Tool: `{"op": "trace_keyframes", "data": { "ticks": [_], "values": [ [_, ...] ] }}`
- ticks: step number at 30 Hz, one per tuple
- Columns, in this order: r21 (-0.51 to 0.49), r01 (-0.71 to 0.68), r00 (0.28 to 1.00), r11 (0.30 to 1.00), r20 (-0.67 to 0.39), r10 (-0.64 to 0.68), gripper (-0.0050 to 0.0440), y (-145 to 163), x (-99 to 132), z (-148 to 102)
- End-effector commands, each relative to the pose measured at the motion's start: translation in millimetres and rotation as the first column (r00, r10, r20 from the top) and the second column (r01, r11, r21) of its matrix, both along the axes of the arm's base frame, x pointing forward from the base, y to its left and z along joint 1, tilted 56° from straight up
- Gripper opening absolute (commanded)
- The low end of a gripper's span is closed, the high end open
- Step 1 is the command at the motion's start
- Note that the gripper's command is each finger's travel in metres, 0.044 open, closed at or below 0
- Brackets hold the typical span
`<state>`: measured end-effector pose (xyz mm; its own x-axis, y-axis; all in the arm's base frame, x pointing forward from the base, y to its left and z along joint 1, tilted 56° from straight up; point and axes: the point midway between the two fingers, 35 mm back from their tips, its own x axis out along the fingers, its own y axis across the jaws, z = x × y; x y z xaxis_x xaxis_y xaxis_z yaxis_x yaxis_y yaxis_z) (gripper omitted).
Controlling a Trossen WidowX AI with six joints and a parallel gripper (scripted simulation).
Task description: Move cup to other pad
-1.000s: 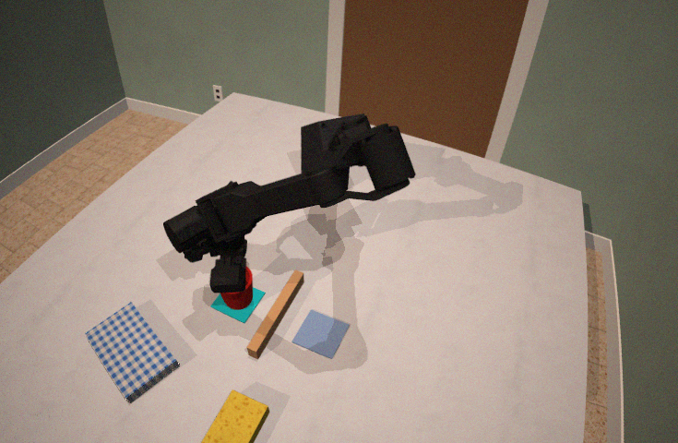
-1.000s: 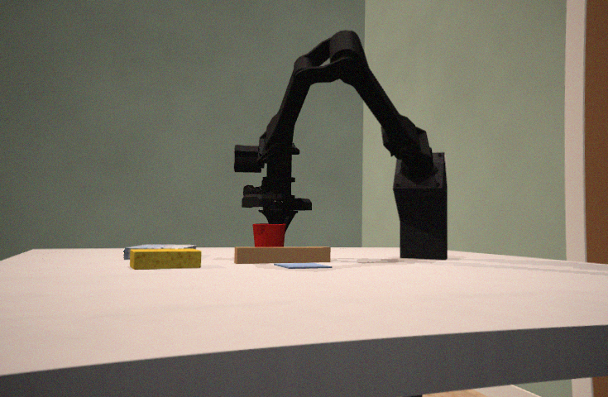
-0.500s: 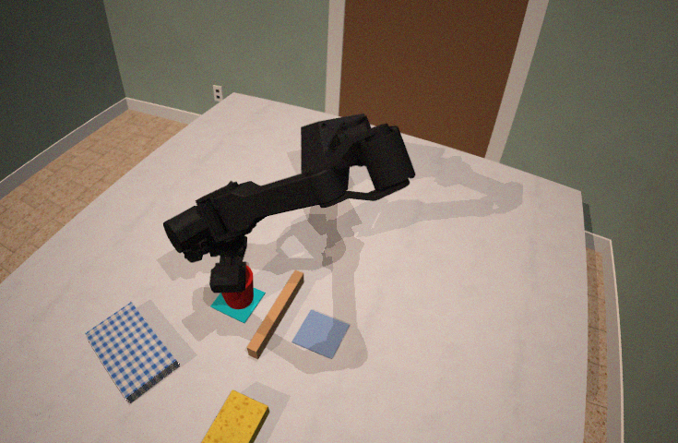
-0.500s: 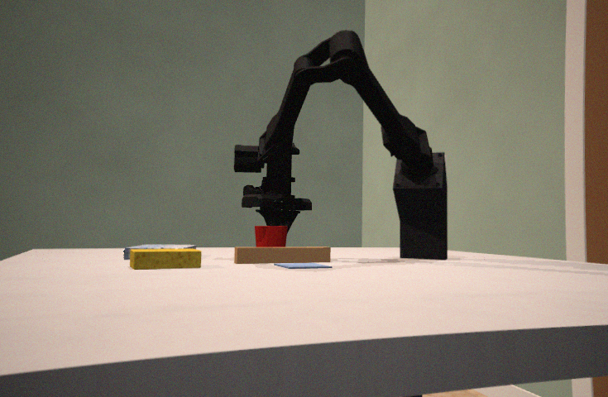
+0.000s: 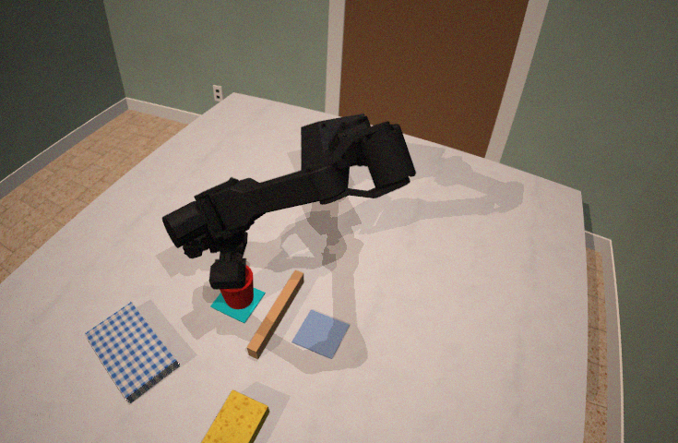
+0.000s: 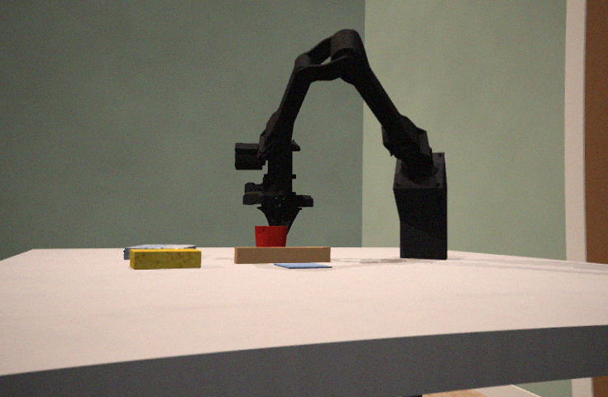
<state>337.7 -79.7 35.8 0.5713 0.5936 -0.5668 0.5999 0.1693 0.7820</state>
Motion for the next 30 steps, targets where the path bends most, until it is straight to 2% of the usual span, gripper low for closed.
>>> {"op": "trace_keyframes", "data": {
  "ticks": [1,21,30],
  "values": [
    [-0.007,0.002,1.000,1.000,0.013,-0.002,0.0128,-7,-2,7],
    [-0.002,0.008,1.000,1.000,0.009,-0.008,0.0128,-27,-33,20],
    [0.001,0.006,1.000,1.000,-0.004,-0.006,0.0344,-25,-31,18]
  ]
}}
